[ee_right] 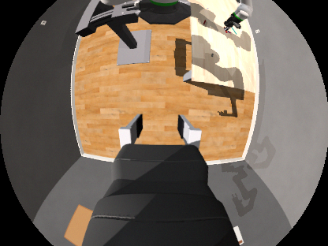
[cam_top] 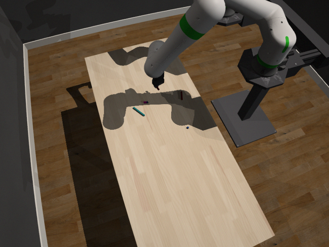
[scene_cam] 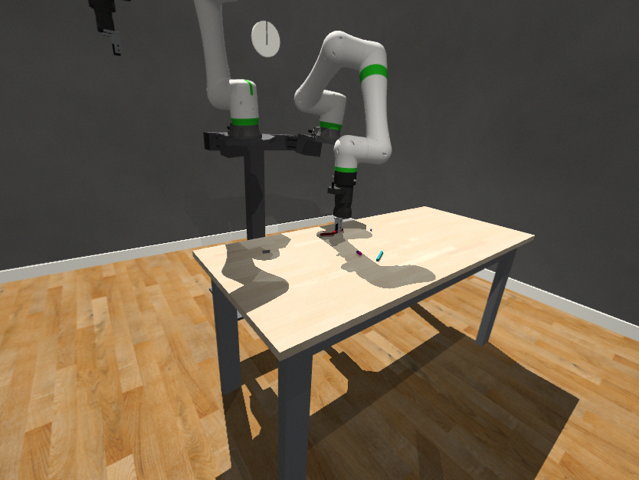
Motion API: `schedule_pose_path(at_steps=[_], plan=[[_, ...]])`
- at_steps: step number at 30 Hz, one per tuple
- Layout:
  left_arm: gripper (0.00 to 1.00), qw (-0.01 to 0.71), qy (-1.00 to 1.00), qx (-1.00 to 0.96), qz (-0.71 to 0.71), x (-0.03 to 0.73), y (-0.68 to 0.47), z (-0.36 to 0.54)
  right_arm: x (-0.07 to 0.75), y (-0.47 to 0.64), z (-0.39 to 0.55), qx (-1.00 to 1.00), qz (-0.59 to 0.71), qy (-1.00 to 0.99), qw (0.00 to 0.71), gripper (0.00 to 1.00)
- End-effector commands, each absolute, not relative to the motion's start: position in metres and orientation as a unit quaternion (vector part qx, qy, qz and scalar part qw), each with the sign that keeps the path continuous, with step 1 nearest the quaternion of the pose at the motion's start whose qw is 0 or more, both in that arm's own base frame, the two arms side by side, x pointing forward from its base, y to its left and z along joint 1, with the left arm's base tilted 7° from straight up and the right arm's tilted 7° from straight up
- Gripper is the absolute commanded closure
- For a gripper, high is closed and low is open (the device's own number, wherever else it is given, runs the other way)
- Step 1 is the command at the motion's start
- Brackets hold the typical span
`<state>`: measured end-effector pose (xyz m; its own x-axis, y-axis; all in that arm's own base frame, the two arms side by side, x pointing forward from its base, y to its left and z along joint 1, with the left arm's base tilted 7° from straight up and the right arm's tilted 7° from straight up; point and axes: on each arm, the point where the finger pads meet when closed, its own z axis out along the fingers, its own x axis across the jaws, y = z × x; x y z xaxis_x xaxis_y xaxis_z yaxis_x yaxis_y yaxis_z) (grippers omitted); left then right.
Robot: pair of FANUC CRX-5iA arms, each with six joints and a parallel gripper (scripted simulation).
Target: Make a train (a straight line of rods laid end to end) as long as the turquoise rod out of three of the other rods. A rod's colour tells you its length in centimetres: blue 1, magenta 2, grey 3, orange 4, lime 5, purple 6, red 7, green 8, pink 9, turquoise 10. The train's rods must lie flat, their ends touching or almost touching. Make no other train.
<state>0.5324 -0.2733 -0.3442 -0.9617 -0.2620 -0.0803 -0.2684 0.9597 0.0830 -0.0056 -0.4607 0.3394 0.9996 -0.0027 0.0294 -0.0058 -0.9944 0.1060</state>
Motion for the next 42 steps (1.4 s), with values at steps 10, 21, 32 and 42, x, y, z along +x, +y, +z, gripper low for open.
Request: schedule_pose_path(at_steps=[10, 21, 32, 42], plan=[[0.76, 0.035, 0.989, -0.134, 0.046, 0.532, -0.276, -0.323, -0.006, -0.461, 0.340, 0.998, 0.014, -0.002, 0.054, 0.00], [0.76, 0.041, 0.964, -0.257, 0.042, 0.570, -0.270, -0.321, -0.006, -0.461, 0.340, 0.998, 0.014, -0.002, 0.054, 0.00], [0.76, 0.049, 0.887, -0.458, 0.032, 0.631, -0.254, -0.316, -0.006, -0.461, 0.340, 0.998, 0.014, -0.002, 0.054, 0.00], [0.76, 0.053, 0.796, -0.602, 0.023, 0.674, -0.238, -0.310, -0.006, -0.461, 0.340, 0.998, 0.014, -0.002, 0.054, 0.00]])
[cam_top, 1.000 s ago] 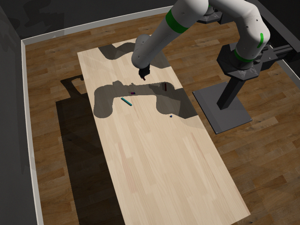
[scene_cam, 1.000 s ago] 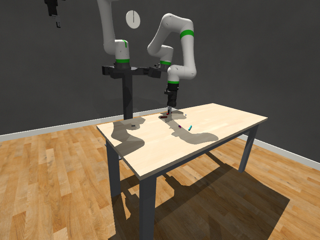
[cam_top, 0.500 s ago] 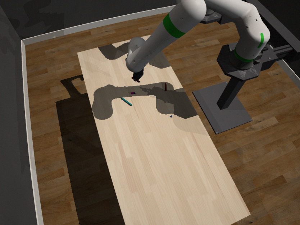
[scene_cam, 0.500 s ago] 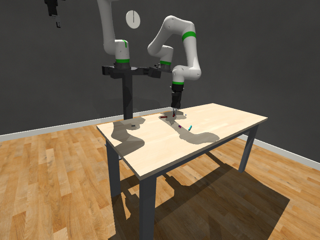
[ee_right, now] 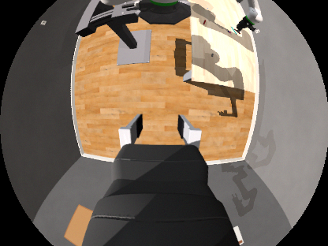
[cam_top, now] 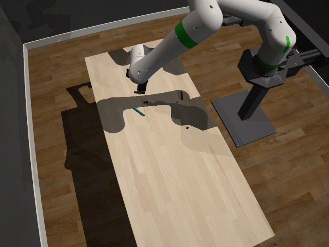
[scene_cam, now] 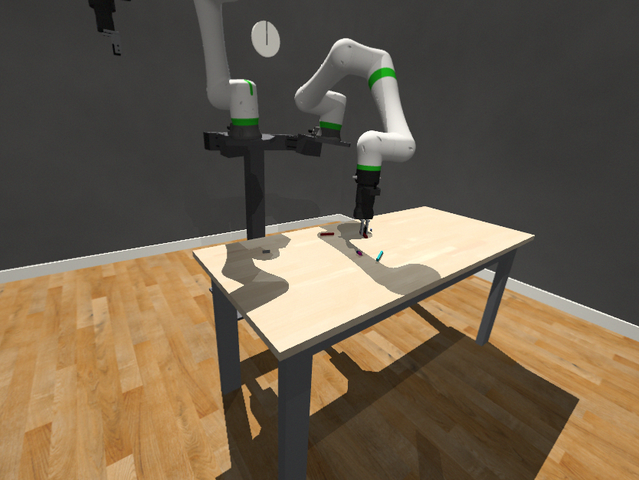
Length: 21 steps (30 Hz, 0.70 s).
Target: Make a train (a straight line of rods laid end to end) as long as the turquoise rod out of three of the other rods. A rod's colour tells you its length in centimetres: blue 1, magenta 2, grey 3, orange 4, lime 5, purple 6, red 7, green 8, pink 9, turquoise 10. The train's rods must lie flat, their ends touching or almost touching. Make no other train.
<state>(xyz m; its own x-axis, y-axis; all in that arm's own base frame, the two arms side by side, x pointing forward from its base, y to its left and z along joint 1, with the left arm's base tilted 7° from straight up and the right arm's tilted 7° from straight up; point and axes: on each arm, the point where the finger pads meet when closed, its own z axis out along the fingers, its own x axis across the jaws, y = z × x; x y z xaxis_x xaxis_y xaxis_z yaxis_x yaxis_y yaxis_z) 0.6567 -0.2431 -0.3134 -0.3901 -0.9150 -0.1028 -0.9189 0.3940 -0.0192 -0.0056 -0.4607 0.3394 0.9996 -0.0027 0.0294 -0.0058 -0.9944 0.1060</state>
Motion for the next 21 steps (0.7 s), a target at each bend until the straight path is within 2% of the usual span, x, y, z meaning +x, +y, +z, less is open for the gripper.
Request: schedule_pose_path(at_steps=[1, 21], plan=[[0.76, 0.053, 0.793, -0.606, 0.022, 0.6749, -0.2373, -0.3097, -0.0058, -0.4609, 0.3403, 0.998, 0.014, -0.002, 0.054, 0.00], [0.76, 0.053, 0.792, -0.607, 0.022, 0.6756, -0.2365, -0.3166, -0.0058, -0.4609, 0.3403, 0.998, 0.014, -0.002, 0.054, 0.00]])
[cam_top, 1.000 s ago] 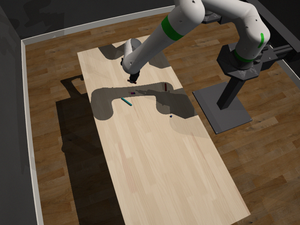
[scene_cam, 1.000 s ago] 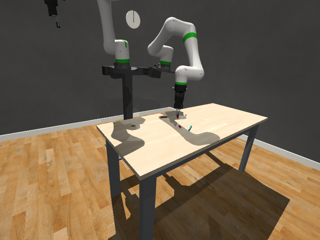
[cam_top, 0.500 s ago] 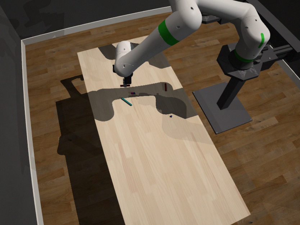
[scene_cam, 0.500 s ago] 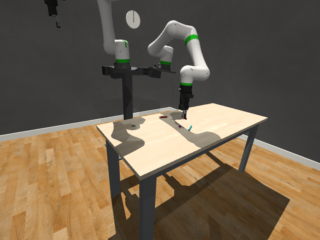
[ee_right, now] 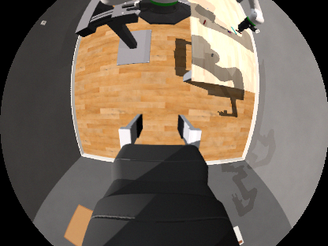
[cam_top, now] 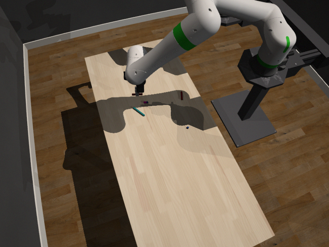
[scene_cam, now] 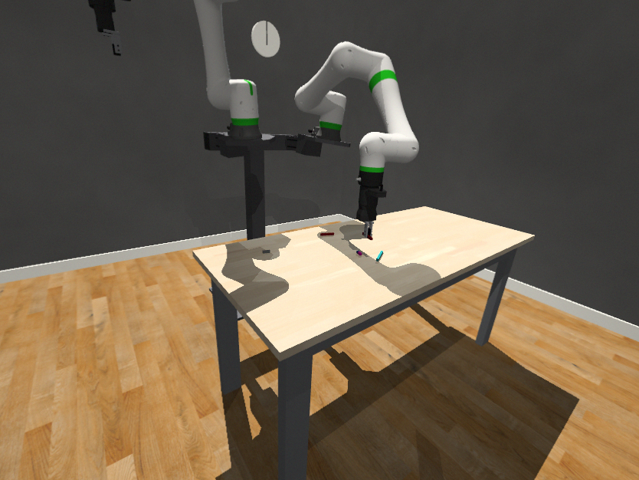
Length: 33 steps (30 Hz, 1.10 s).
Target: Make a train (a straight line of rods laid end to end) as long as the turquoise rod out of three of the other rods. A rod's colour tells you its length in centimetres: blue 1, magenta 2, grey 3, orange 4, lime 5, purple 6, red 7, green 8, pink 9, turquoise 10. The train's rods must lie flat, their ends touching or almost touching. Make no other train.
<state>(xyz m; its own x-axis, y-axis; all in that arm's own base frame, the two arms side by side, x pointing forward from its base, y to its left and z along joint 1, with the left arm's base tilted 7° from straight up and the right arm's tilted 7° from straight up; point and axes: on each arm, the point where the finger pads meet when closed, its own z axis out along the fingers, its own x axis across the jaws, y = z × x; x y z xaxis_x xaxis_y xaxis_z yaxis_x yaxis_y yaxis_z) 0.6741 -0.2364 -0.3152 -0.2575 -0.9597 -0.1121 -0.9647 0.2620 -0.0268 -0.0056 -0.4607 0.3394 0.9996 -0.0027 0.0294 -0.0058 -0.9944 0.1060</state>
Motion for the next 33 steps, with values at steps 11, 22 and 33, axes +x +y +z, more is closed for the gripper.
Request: schedule_pose_path(at_steps=[11, 22, 33], plan=[[0.76, 0.053, 0.792, -0.607, 0.022, 0.678, -0.233, -0.350, -0.006, -0.461, 0.340, 0.998, 0.014, -0.002, 0.054, 0.00], [0.76, 0.053, 0.792, -0.607, 0.022, 0.681, -0.230, -0.391, -0.006, -0.461, 0.340, 0.998, 0.014, -0.002, 0.054, 0.00], [0.76, 0.053, 0.792, -0.607, 0.022, 0.681, -0.229, -0.397, -0.006, -0.461, 0.340, 0.998, 0.014, -0.002, 0.054, 0.00]])
